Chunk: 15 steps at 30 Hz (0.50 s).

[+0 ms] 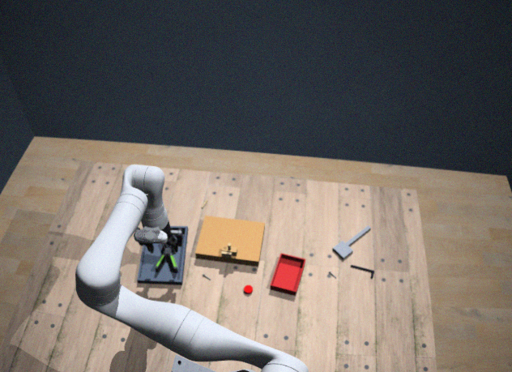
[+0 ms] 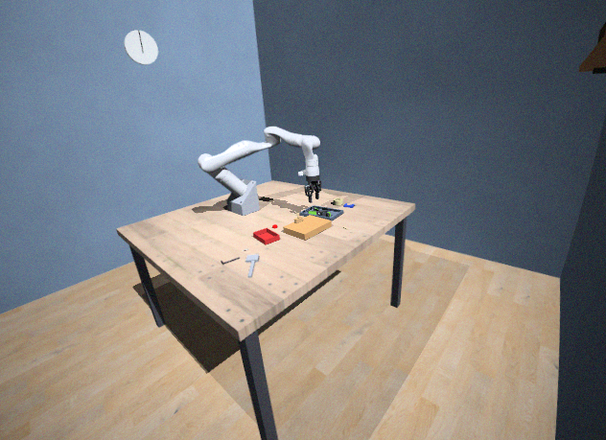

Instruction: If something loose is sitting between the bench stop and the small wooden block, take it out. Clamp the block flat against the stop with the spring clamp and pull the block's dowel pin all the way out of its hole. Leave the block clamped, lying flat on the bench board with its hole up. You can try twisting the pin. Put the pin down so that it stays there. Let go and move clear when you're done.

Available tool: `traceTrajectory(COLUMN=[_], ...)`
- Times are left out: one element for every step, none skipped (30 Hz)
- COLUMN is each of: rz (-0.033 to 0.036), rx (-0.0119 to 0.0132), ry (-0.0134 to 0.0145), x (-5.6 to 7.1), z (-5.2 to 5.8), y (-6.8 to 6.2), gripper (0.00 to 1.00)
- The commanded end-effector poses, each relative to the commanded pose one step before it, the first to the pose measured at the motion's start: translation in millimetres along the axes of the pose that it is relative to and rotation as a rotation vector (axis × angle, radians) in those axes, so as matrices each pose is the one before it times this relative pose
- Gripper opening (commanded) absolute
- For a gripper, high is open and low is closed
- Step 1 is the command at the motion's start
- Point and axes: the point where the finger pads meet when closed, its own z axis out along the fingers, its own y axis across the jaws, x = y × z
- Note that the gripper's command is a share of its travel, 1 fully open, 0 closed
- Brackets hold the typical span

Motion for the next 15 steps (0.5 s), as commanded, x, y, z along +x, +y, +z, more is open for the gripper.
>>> traceTrajectory(rz=[-0.00023,0.0,0.0,0.0,0.0,0.0,0.0,0.0,0.0,0.0,0.0,0.0,0.0,0.0,0.0], rx=[-0.00123,0.0,0.0,0.0,0.0,0.0,0.0,0.0,0.0,0.0,0.00001,0.00001,0.0,0.0,0.0], ry=[-0.0018,0.00001,0.00001,0.00001,0.00001,0.00001,0.00002,0.00002,0.00002,0.00002,0.00003,0.00003,0.0,0.0,0.0], x=[-0.43,0.0,0.0,0.0,0.0,0.0,-0.01,-0.01,-0.01,-0.01,-0.01,-0.01,-0.01,0.0,0.0], z=[-1.07,0.13,0.18,0.23,0.28,0.34,0.4,0.46,0.52,0.58,0.64,0.7,0.75,0.0,0.0], y=[0.38,0.0,0.0,0.0,0.0,0.0,0.0,0.0,0.0,0.0,0.0,0.0,0.01,0.0,0.0], gripper=[0.75,0.75,0.75,0.75,0.75,0.75,0.75,0.75,0.75,0.75,0.75,0.75,0.75,0.75,0.75])
